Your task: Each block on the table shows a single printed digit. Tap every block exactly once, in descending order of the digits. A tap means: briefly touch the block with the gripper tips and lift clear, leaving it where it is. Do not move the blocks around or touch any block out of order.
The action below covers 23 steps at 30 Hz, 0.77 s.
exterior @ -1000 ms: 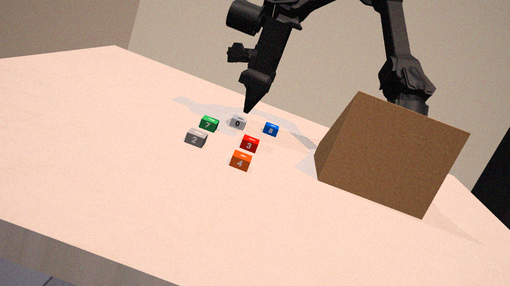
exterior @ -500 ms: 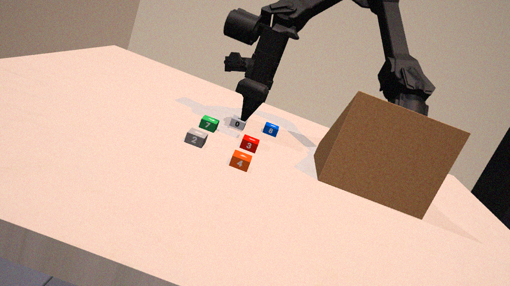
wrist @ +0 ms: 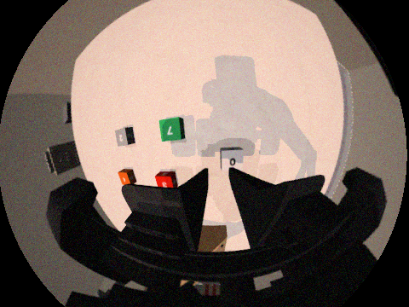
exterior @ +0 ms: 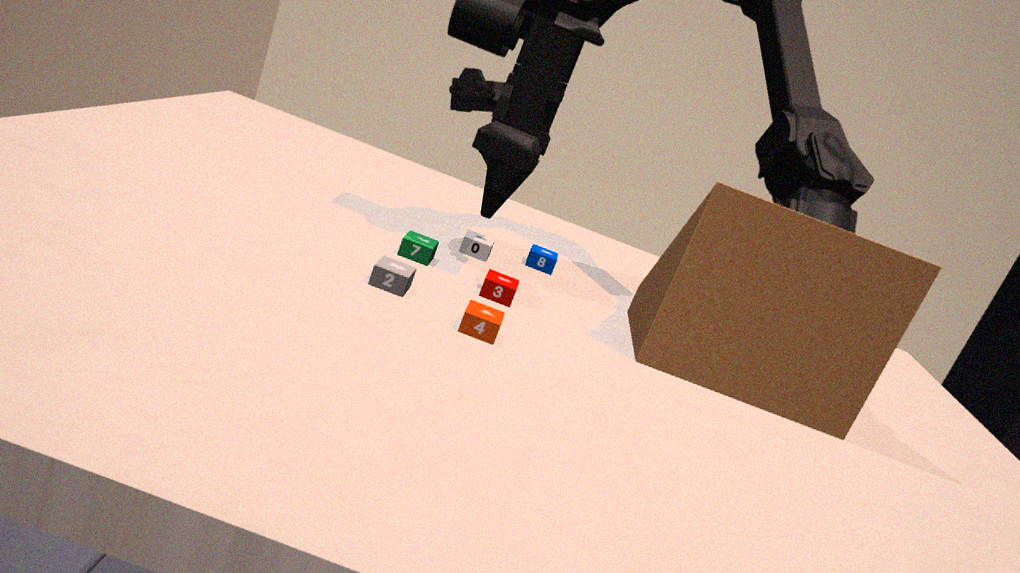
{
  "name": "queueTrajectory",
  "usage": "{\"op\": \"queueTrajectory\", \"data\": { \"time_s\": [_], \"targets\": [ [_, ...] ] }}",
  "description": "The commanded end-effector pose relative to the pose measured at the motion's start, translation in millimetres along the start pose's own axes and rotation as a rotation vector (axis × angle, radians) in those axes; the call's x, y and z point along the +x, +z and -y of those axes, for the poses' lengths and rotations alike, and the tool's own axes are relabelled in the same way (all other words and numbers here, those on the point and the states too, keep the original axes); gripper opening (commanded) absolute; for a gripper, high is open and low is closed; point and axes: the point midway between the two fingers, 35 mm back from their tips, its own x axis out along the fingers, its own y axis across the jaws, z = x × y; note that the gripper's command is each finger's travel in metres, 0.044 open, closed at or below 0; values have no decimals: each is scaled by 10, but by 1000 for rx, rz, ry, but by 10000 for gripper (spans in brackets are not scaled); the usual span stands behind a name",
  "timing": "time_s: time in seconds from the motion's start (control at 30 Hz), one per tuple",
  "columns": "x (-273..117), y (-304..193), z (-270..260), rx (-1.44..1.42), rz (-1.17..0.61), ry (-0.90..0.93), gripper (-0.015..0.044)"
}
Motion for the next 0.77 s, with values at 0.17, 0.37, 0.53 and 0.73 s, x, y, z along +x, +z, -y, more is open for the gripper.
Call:
{"op": "queueTrajectory", "data": {
  "time_s": [0.17,0.37,0.53,0.73],
  "targets": [
    [-318,93,-1197,-31,1,98,335],
    [-596,-188,-2183,-33,-19,69,400],
    [-715,-582,-2775,-20,-17,7,400],
    [-727,-664,-2867,-16,-14,-7,400]
  ]
}}
